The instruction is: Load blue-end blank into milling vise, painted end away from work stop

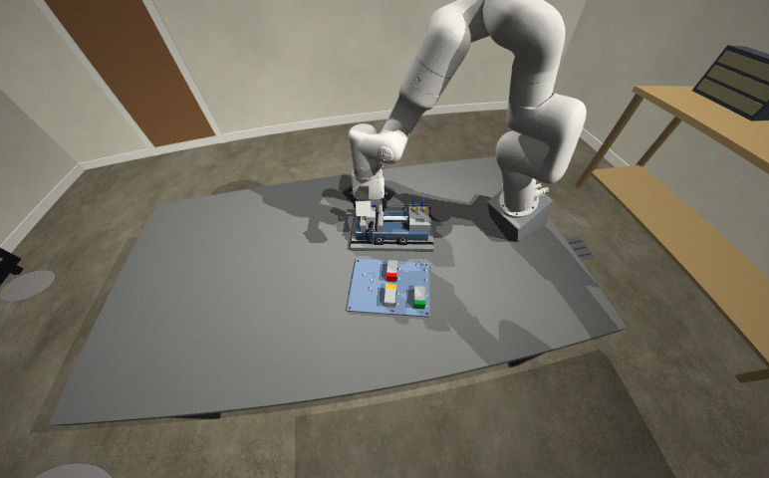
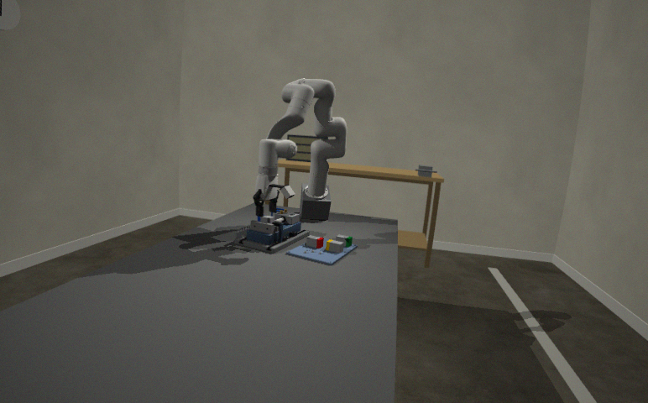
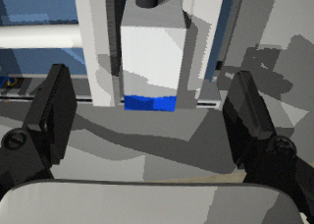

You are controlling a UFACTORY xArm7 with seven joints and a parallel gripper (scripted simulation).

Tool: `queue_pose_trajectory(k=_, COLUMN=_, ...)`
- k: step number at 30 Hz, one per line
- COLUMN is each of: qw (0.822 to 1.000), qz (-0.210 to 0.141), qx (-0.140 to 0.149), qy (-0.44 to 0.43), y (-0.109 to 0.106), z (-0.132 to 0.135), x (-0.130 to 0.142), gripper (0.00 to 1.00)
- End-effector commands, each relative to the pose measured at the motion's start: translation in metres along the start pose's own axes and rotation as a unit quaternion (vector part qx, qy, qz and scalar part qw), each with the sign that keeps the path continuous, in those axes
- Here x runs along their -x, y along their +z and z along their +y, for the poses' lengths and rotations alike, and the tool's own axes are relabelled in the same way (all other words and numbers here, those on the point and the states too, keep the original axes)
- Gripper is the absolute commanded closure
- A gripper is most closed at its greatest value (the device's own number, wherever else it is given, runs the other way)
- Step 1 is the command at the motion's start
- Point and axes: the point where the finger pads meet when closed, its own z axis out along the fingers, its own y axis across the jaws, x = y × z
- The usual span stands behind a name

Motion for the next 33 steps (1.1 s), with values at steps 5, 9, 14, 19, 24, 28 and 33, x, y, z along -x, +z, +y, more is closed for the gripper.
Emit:
queue_pose_trajectory(k=5, qw=1.0, qz=0.0, qx=0.002, qy=0.0, y=-0.0022, z=0.0013, x=0.0002, gripper=0.0)
queue_pose_trajectory(k=9, qw=1.0, qz=0.0, qx=0.002, qy=0.0, y=-0.0034, z=0.0013, x=0.0002, gripper=0.0)
queue_pose_trajectory(k=14, qw=1.0, qz=0.0, qx=0.002, qy=0.0, y=-0.004, z=0.0013, x=0.0002, gripper=0.0)
queue_pose_trajectory(k=19, qw=1.0, qz=0.0, qx=0.002, qy=0.0, y=-0.0044, z=0.0014, x=0.0002, gripper=0.0)
queue_pose_trajectory(k=24, qw=1.0, qz=0.0, qx=0.002, qy=0.0, y=-0.0067, z=0.0014, x=0.0002, gripper=0.0)
queue_pose_trajectory(k=28, qw=1.0, qz=0.0, qx=0.002, qy=0.0, y=-0.0085, z=0.0014, x=0.0002, gripper=0.0)
queue_pose_trajectory(k=33, qw=1.0, qz=0.0, qx=0.002, qy=0.0, y=-0.0085, z=0.0014, x=0.0002, gripper=0.0)
